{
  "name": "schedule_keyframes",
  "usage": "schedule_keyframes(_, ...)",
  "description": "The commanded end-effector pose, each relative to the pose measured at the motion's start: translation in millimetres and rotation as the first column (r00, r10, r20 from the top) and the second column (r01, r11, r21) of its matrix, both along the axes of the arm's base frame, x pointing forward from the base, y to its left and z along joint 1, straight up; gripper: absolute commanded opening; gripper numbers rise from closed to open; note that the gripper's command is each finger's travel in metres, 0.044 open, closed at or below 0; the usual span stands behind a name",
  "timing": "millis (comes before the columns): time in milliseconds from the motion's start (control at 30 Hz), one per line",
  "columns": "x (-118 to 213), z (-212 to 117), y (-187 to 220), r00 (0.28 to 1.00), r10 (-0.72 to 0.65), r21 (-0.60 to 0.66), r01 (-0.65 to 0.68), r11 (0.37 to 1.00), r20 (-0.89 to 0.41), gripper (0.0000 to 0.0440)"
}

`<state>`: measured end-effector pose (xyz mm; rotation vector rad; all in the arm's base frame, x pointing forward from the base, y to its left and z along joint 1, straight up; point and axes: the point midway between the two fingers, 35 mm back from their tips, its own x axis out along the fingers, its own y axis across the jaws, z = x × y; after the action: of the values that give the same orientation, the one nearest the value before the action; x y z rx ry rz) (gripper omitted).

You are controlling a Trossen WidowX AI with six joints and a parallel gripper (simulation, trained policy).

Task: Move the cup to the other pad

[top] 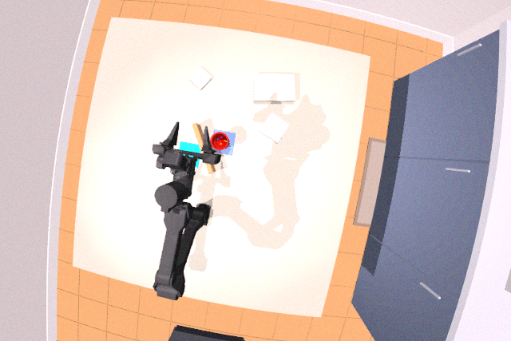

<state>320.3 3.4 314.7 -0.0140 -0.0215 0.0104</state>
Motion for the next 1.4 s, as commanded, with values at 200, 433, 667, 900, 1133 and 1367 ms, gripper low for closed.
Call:
schedule_keyframes(200,2,-7,5,0.999,0.004,0.018,-0.003,1.000,-0.054,0.0216)
schedule_keyframes(433,4,-18,15,0.990,0.022,0.044,-0.016,0.999,-0.138,0.0039)
schedule_keyframes(667,7,-29,29,0.970,0.061,0.087,-0.041,0.995,-0.237,0.0030)
schedule_keyframes(900,9,-39,43,0.938,0.095,0.131,-0.054,0.990,-0.334,0.0074)
schedule_keyframes(1133,11,-47,55,0.897,0.118,0.160,-0.053,0.986,-0.426,0.0071)
schedule_keyframes(1367,13,-55,64,0.847,0.129,0.178,-0.041,0.983,-0.515,0.0067)
